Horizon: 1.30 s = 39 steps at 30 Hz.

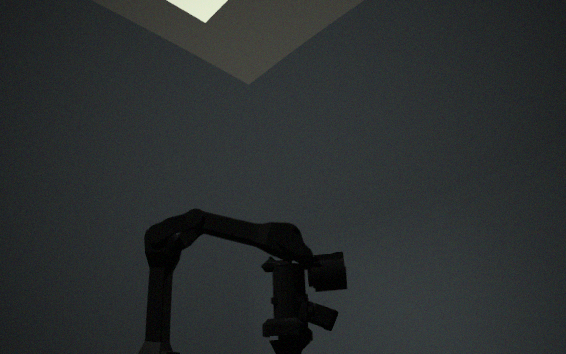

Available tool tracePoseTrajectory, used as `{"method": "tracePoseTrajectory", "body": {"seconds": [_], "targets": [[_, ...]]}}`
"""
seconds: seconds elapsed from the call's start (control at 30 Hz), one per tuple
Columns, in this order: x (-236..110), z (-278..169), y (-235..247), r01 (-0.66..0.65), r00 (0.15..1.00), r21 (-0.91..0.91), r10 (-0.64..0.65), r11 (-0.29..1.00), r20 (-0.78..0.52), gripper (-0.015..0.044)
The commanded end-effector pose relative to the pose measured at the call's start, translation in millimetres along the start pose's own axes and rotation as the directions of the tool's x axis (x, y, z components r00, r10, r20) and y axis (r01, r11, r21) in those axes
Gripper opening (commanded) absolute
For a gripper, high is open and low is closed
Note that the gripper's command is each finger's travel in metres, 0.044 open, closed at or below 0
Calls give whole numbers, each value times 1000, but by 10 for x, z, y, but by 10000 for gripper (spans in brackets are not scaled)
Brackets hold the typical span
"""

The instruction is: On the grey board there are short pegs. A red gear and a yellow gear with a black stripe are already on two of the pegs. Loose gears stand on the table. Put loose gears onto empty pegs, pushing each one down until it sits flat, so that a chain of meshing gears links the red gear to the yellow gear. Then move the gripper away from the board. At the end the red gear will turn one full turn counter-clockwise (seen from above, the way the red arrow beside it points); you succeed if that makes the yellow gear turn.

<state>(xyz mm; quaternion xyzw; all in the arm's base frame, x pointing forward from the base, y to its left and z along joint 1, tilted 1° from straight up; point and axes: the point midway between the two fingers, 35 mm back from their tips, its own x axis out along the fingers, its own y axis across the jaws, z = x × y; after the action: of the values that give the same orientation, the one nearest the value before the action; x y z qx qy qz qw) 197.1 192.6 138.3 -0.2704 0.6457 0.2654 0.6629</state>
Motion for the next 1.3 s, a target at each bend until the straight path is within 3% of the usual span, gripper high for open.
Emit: {"method": "tracePoseTrajectory", "body": {"seconds": [0.0, 1.27], "targets": [[-121, -5, -4, -1, 1000, -4, 1, 1000, 13, 0], [-7, 133, -670, 15, 1000, 32, -15, 999, 2, 0]]}}
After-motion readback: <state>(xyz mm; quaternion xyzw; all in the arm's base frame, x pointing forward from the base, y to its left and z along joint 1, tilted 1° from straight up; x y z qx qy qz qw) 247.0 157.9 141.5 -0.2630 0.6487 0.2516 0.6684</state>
